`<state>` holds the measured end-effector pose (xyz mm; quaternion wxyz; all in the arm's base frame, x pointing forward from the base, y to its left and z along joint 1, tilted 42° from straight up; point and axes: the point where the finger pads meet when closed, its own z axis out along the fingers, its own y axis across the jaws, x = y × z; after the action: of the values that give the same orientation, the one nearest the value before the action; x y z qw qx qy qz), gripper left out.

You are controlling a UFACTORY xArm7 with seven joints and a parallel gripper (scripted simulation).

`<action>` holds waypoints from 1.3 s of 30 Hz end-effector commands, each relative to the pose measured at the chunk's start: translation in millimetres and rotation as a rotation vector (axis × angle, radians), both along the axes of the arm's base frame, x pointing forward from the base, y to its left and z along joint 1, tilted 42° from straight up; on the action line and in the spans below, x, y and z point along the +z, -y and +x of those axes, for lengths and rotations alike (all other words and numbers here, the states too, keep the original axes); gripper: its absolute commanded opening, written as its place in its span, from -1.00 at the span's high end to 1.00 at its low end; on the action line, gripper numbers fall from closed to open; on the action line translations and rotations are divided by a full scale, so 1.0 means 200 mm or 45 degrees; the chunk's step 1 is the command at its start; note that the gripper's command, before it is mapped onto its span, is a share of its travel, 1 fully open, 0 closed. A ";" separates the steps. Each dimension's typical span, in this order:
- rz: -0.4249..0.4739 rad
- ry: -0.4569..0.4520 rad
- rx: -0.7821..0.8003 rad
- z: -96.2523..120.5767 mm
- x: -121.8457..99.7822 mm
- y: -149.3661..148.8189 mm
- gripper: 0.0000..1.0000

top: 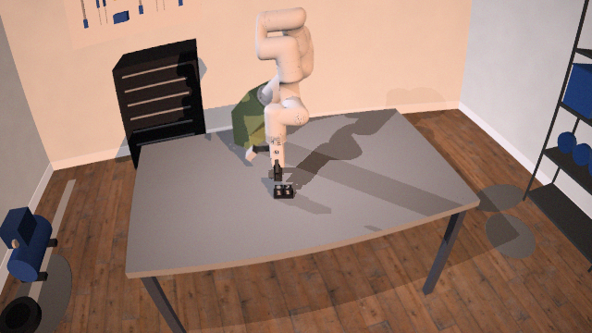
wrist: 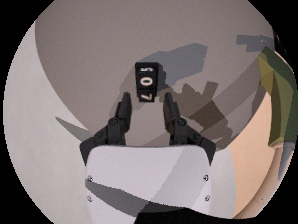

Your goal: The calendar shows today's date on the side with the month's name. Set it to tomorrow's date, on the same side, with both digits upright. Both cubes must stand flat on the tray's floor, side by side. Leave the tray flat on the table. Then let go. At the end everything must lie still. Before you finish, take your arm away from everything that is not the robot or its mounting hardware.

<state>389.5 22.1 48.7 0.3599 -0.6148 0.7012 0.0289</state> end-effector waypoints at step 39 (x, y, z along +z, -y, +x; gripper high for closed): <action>-0.001 0.002 -0.003 0.10 -0.15 -0.09 0.01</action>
<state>409.7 41.4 18.8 0.3602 -0.6146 0.7012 0.0288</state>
